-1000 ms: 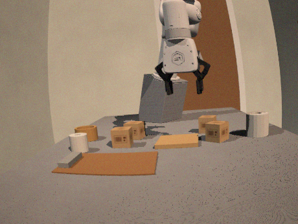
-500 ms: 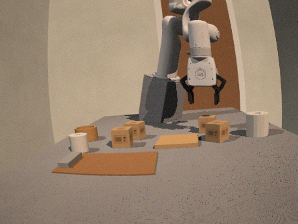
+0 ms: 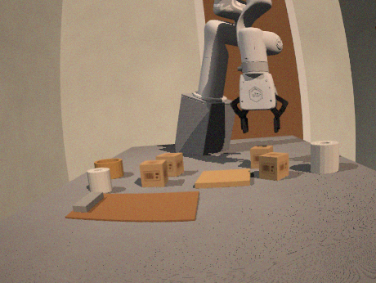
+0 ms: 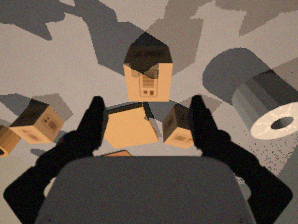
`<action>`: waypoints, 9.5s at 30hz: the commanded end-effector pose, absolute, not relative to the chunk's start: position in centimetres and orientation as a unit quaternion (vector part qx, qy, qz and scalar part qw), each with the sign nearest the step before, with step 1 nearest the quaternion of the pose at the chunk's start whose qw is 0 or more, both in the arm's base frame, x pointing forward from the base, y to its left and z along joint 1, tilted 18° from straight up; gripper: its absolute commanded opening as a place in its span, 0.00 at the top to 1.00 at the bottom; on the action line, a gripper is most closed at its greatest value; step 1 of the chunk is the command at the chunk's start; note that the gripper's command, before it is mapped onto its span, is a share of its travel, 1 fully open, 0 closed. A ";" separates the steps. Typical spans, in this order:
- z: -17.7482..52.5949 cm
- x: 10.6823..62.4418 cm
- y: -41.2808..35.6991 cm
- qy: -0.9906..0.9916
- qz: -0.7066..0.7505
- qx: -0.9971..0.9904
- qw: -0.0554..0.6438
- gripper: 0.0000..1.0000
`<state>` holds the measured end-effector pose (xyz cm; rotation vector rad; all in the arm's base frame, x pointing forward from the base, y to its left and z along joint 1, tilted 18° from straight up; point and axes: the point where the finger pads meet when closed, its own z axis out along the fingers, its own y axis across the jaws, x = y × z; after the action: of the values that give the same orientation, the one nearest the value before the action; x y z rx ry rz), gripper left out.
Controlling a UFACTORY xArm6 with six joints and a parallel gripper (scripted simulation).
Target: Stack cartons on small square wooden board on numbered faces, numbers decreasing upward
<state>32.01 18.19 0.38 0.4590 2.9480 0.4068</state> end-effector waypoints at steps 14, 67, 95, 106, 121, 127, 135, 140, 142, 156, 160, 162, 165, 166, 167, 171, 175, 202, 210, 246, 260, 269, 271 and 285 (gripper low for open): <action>0.4 32.1 18.2 0.976 0.140 0.152 0.069 0.00; -4.6 33.1 19.6 0.976 0.140 0.151 0.068 0.00; -5.7 33.3 19.9 0.976 0.140 0.152 0.069 0.00; -5.7 33.3 19.9 0.976 0.140 0.152 0.069 1.00; -5.7 33.3 19.9 0.976 0.140 0.152 0.069 1.00; -5.7 33.3 19.9 0.976 0.140 0.152 0.069 1.00; -5.7 33.3 19.9 0.976 0.140 0.152 0.069 1.00; -5.6 33.3 19.8 0.976 0.140 0.151 0.069 1.00; -5.2 33.2 19.7 0.976 0.140 0.151 0.069 1.00; -0.6 32.2 18.4 0.976 0.141 0.151 0.069 1.00; 0.0 32.0 18.2 0.976 0.141 0.151 0.069 1.00; 0.0 32.0 18.2 0.976 0.141 0.151 0.069 1.00; 0.0 32.0 18.2 0.976 0.141 0.151 0.069 1.00; 0.1 32.0 18.2 0.976 0.141 0.151 0.069 1.00; 0.1 32.4 18.1 0.976 0.142 0.151 0.070 1.00; 0.7 38.0 15.5 0.974 0.151 0.150 0.071 1.00; 1.0 40.9 11.8 0.976 0.144 0.151 0.070 1.00; -4.1 45.7 9.7 0.976 0.140 0.152 0.069 1.00; -4.6 45.7 9.8 0.976 0.140 0.152 0.069 1.00; -4.6 45.7 9.8 0.976 0.140 0.152 0.069 0.00; -1.9 45.1 9.0 0.976 0.141 0.151 0.069 0.00; 1.3 44.5 8.2 0.976 0.140 0.151 0.069 0.00; 1.3 44.5 8.2 0.976 0.140 0.151 0.069 0.00; 1.3 44.5 8.2 0.976 0.140 0.151 0.069 0.00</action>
<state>44.40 8.17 1.14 0.4564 2.9413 0.4222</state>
